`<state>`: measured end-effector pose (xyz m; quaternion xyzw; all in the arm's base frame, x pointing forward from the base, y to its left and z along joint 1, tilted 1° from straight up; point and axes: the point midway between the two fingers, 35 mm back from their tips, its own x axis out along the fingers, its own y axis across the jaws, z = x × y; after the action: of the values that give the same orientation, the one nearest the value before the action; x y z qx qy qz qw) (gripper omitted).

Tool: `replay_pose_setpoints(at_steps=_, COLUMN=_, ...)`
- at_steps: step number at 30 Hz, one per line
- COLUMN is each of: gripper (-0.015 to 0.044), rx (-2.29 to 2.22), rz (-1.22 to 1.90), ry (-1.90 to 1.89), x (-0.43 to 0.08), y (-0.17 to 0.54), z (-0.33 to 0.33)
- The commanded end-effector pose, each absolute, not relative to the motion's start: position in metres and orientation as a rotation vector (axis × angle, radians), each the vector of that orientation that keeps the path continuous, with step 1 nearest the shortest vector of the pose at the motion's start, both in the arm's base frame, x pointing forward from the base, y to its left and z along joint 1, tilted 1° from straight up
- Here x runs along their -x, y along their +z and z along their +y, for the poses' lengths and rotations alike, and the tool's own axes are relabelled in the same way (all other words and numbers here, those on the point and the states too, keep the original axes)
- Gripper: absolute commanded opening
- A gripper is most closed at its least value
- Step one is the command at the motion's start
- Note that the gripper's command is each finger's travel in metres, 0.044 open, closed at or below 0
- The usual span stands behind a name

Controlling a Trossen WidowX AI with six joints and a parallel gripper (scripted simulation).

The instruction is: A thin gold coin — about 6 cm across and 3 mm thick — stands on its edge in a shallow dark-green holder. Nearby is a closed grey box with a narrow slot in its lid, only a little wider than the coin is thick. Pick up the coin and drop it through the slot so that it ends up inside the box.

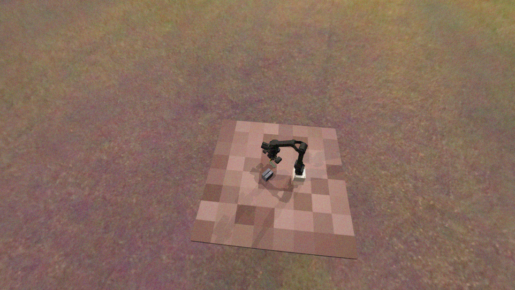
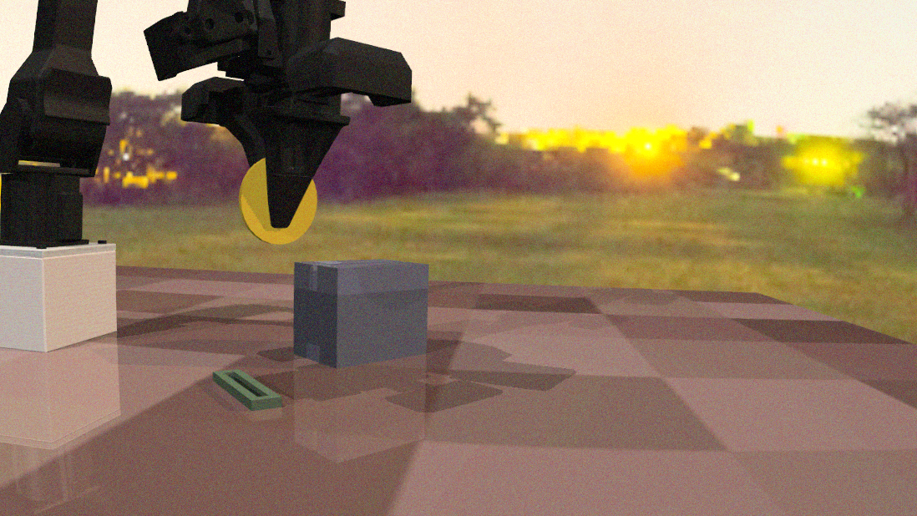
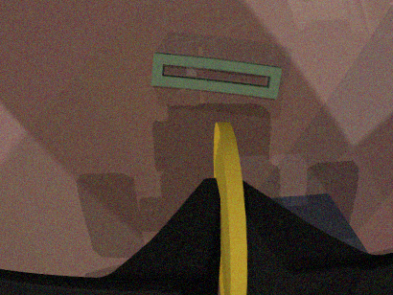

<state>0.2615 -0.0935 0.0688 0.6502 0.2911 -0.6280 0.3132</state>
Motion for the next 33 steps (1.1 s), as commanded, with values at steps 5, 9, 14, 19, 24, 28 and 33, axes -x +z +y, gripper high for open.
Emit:
replay_pose_setpoints(at_steps=5, gripper=0.0, rx=-1.719, rz=0.77, ry=-1.656, x=-0.269, y=0.069, z=-0.077)
replay_pose_setpoints(at_steps=9, gripper=0.0, rx=-1.72, rz=0.771, ry=-1.656, x=-0.273, y=0.069, z=-0.067)
replay_pose_setpoints(at_steps=14, gripper=0.0, rx=-1.722, rz=0.771, ry=-1.656, x=-0.277, y=0.069, z=-0.055)
replay_pose_setpoints(at_steps=19, gripper=0.0, rx=-1.724, rz=0.772, ry=-1.656, x=-0.281, y=0.069, z=-0.042)
replay_pose_setpoints(at_steps=24, gripper=0.0, rx=-1.725, rz=0.773, ry=-1.656, x=-0.284, y=0.069, z=-0.029)
replay_pose_setpoints(at_steps=28, gripper=0.0, rx=-1.726, rz=0.774, ry=-1.656, x=-0.285, y=0.069, z=-0.019)
replay_pose_setpoints(at_steps=33, gripper=0.0, rx=-1.728, rz=0.775, ry=-1.656, x=-0.287, y=0.07, z=-0.006)
